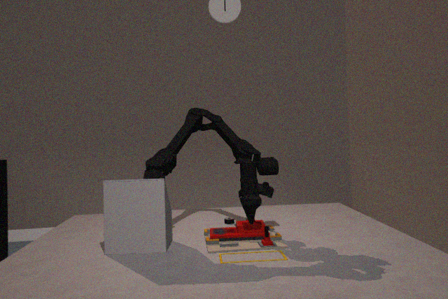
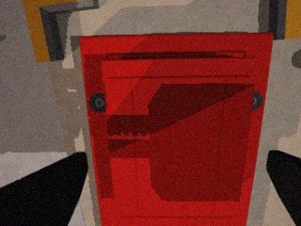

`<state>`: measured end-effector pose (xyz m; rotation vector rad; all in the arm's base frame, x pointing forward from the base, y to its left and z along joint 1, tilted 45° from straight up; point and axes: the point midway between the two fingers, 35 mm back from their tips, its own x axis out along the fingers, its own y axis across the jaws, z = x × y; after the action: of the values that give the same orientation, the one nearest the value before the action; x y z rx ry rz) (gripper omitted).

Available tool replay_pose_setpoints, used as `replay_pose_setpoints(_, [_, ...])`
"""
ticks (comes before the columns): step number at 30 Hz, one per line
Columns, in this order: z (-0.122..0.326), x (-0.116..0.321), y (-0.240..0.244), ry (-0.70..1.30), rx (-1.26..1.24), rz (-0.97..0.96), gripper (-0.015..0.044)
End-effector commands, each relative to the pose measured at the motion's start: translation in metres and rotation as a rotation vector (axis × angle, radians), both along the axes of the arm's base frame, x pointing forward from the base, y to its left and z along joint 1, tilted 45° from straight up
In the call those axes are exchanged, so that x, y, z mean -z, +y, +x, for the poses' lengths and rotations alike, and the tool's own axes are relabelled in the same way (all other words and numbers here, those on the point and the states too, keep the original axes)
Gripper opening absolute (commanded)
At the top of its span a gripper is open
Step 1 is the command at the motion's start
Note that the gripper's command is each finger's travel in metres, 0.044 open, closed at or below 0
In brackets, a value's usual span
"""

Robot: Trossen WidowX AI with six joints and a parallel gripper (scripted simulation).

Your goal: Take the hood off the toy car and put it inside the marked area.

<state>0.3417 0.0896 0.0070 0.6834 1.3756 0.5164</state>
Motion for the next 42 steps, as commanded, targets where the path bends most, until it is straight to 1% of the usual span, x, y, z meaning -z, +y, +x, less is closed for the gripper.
replay_pose_setpoints(1, [0.0,0.002,0.001,0.003,0.003,-0.002,0.044])
replay_pose_setpoints(39, [0.002,0.015,0.014,0.003,0.003,-0.001,0.044])
replay_pose_setpoints(42, [0.002,0.013,0.013,0.0,-0.001,0.003,0.0361])
